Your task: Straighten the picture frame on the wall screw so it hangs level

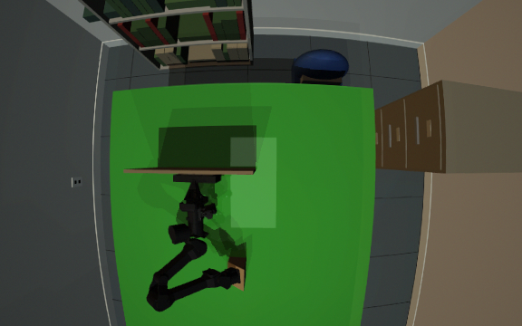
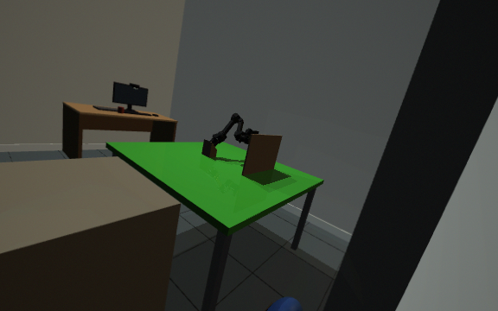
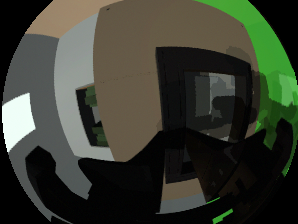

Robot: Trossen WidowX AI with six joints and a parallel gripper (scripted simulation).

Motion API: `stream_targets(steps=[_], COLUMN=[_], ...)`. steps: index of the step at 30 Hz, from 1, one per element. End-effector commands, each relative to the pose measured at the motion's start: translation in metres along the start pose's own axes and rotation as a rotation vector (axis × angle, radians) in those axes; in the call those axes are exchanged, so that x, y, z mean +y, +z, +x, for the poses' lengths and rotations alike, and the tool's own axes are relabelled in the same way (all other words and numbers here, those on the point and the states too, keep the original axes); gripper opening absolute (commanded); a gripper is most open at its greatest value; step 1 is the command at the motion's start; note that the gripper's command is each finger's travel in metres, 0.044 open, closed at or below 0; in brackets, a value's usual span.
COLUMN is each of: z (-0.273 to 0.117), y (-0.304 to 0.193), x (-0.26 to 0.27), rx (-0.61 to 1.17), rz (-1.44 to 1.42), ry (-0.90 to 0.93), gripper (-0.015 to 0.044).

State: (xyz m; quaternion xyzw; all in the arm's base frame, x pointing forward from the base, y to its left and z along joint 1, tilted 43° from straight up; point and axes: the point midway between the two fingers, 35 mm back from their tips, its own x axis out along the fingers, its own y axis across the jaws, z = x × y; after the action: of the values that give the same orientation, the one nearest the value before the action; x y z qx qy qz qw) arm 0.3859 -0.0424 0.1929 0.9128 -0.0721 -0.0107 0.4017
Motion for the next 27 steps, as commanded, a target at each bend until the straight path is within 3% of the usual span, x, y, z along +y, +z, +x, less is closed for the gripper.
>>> stream_targets(steps=[1,5,10,21,27], z=[0.0,0.0,-0.005,-0.095,-0.098], y=[0.0,0.0,-0.001,-0.001,-0.004], x=[0.0,0.0,0.001,-0.007,0.001], rx=[0.0,0.0,0.0,0.0,0.009], rz=[0.003,0.003,0.02,0.315,0.308], ry=[0.0,0.0,0.0,-0.002,0.002], gripper=[0.0157,0.026,0.026,0.026,0.026])
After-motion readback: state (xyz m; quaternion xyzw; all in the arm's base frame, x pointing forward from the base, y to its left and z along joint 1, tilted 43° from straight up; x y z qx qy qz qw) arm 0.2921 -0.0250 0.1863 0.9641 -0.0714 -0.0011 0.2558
